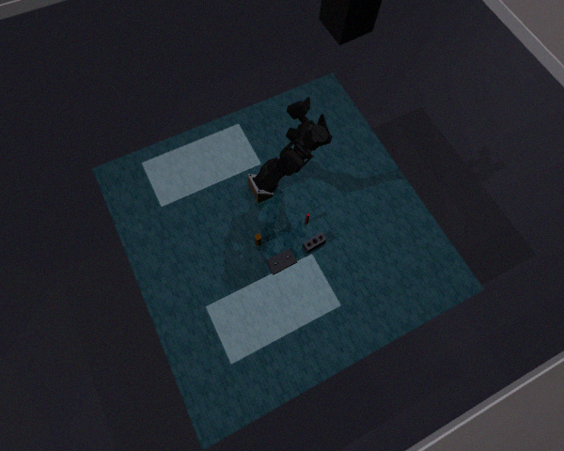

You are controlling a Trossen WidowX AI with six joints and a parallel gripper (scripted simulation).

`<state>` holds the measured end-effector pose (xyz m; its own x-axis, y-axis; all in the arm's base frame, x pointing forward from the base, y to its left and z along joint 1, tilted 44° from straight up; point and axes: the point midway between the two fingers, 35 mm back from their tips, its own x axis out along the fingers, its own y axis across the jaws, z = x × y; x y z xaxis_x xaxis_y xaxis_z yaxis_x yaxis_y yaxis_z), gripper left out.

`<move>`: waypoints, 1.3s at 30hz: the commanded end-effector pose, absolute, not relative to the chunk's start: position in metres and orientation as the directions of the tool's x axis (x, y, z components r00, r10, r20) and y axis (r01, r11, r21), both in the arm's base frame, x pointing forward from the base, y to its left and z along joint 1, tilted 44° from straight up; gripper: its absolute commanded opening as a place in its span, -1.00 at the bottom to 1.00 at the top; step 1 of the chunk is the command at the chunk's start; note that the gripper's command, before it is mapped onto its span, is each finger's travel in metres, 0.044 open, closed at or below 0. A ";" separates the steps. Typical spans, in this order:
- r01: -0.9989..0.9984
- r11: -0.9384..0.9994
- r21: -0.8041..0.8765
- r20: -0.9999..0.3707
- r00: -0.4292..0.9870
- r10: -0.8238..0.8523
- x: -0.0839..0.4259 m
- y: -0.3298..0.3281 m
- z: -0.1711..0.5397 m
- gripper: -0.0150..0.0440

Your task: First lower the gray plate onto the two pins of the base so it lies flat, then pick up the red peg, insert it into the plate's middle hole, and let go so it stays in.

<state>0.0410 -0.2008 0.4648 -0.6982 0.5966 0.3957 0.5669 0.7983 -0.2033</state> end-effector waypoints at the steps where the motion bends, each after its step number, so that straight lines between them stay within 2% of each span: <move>1: 0.567 0.798 -0.203 0.396 -0.698 0.597 0.041 -0.201 0.465 0.95; 4: 0.592 0.766 -0.249 0.351 -0.683 0.641 0.025 -0.180 0.477 1.00; 11: 0.594 0.599 -0.537 0.207 -0.596 0.776 -0.024 -0.127 0.495 1.00; 18: 0.477 0.153 -0.866 -0.042 -0.372 0.927 -0.054 -0.017 0.500 1.00; 22: 0.279 -0.090 -0.956 -0.164 -0.257 0.952 -0.053 0.036 0.493 1.00; 24: 0.213 -0.151 -0.965 -0.199 -0.224 0.954 -0.050 0.050 0.490 1.00; 28: -0.061 -0.311 -0.949 -0.301 -0.129 0.945 -0.035 0.094 0.481 1.00; 32: -0.414 -0.387 -0.824 -0.414 -0.027 0.910 -0.003 0.139 0.464 1.00; 35: -0.678 -0.340 -0.651 -0.497 0.043 0.866 0.033 0.168 0.447 1.00; 39: -0.927 -0.133 -0.351 -0.594 0.110 0.797 0.091 0.191 0.418 1.00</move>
<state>0.0523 0.1760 0.4400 0.0826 0.8478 -0.5238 -0.7898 -0.2649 -0.5532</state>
